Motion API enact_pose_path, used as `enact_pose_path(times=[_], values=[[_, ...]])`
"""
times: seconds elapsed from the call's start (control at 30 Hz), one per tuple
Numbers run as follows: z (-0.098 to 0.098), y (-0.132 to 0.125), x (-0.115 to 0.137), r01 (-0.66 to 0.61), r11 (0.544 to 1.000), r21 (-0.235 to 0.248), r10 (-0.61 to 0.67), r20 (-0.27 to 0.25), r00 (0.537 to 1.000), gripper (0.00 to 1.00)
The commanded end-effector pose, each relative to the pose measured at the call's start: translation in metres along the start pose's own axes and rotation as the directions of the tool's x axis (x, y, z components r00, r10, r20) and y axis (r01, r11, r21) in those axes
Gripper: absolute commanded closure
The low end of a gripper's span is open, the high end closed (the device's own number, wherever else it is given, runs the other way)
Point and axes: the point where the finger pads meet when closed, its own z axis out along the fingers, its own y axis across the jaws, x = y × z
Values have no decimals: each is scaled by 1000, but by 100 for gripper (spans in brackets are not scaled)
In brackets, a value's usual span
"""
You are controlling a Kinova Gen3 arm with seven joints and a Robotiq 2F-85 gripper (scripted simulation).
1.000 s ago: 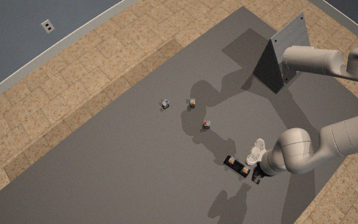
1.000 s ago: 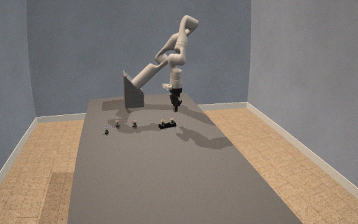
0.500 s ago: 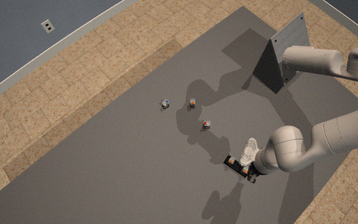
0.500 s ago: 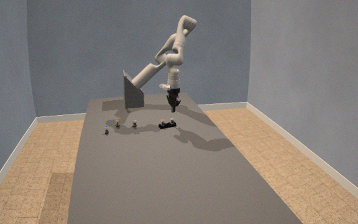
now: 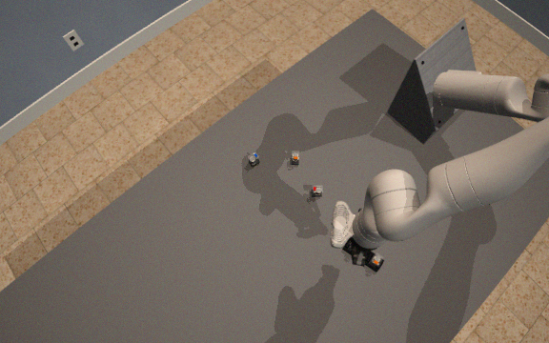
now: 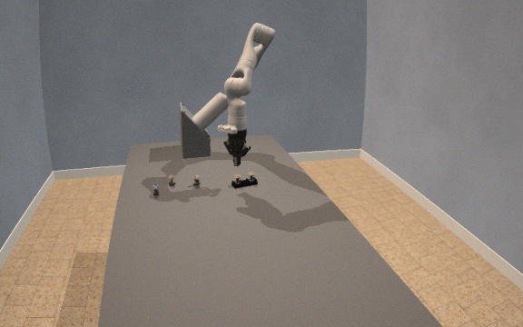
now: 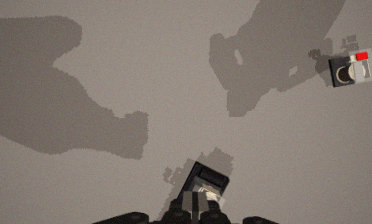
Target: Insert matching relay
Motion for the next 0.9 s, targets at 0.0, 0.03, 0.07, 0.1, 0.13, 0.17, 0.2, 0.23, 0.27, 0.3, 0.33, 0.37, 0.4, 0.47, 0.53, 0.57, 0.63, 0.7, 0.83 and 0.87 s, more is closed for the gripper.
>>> enact_pose_path(times=[0.0,0.03,0.07,0.1,0.13,0.17,0.2,0.23,0.27,0.3,0.33,0.37,0.4,0.47,0.53,0.57,0.63,0.7,0.83,0.87], values=[[1,13,32,30,999,18,-30,13,999,100],[0,18,41,62,998,19,-62,12,998,100],[0,18,41,62,998,19,-62,12,998,100],[0,18,41,62,998,19,-62,12,998,100],[0,22,51,94,995,20,-94,12,995,100],[-1,28,60,127,992,21,-127,11,992,100],[-1,33,70,160,987,22,-160,10,987,100],[-2,39,79,192,981,23,-193,9,981,100],[-2,45,89,225,974,24,-225,8,974,100],[-2,52,98,257,966,24,-257,7,966,100],[-3,59,108,289,957,25,-289,5,957,100],[-3,66,117,320,947,25,-321,4,947,100],[-3,73,126,349,937,25,-349,3,937,100],[-3,87,142,406,914,24,-406,0,914,100],[-2,102,158,459,888,23,-459,-3,888,100],[-2,110,166,484,875,22,-484,-4,875,100],[-1,118,174,509,860,21,-509,-5,861,100],[-1,127,181,534,845,20,-534,-6,846,100],[2,159,207,619,785,15,-619,-9,785,100],[3,167,213,637,770,14,-637,-10,770,100]])
